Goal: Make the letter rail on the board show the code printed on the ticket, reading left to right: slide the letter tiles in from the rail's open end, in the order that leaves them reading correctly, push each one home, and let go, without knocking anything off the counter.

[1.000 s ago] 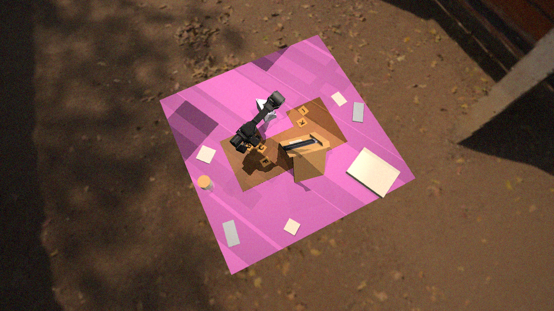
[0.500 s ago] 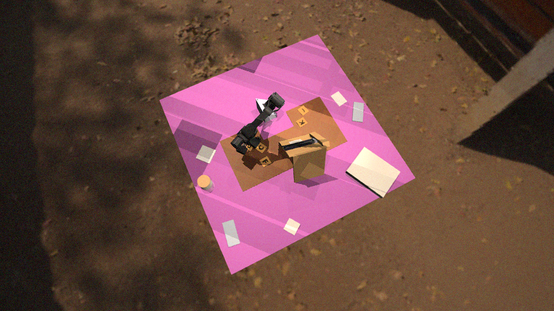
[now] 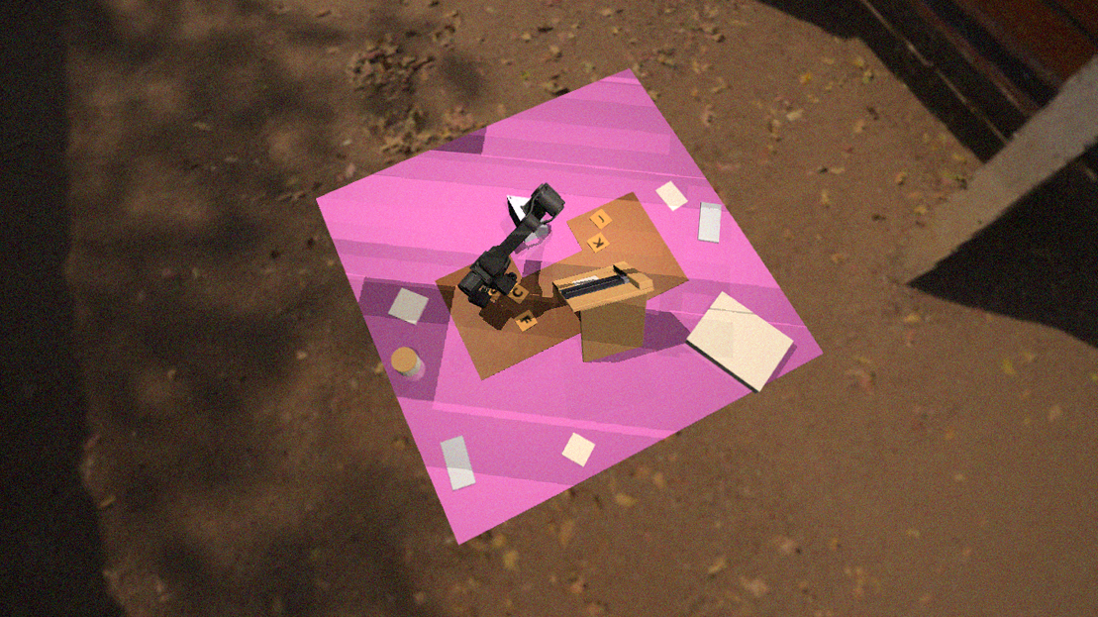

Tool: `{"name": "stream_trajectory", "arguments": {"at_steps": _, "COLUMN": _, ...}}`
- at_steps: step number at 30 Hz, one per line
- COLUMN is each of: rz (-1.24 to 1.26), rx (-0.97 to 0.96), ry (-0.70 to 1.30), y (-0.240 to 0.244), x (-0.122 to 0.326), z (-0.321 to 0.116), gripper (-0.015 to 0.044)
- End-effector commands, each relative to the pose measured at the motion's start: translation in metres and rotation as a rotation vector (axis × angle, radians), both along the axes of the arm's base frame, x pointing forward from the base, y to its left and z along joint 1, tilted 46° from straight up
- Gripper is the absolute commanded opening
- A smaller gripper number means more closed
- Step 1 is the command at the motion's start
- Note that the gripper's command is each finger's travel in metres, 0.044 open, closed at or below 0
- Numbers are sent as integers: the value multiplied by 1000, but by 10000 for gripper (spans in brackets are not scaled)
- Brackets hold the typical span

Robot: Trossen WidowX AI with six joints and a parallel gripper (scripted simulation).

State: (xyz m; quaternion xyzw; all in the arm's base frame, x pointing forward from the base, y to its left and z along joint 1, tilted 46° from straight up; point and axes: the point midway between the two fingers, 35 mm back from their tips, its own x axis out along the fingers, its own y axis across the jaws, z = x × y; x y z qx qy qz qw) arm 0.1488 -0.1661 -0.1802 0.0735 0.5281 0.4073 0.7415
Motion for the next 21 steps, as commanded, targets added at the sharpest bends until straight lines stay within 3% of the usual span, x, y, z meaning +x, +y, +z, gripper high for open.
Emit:
{"name": "stream_trajectory", "arguments": {"at_steps": 1, "rz": -2, "rx": 10, "ry": 3, "y": 7, "x": 0, "z": -5, "gripper": 340}}
{"name": "stream_trajectory", "arguments": {"at_steps": 21, "rz": -2, "rx": 10, "ry": 3, "y": 9, "x": 0, "z": -7, "gripper": 340}}
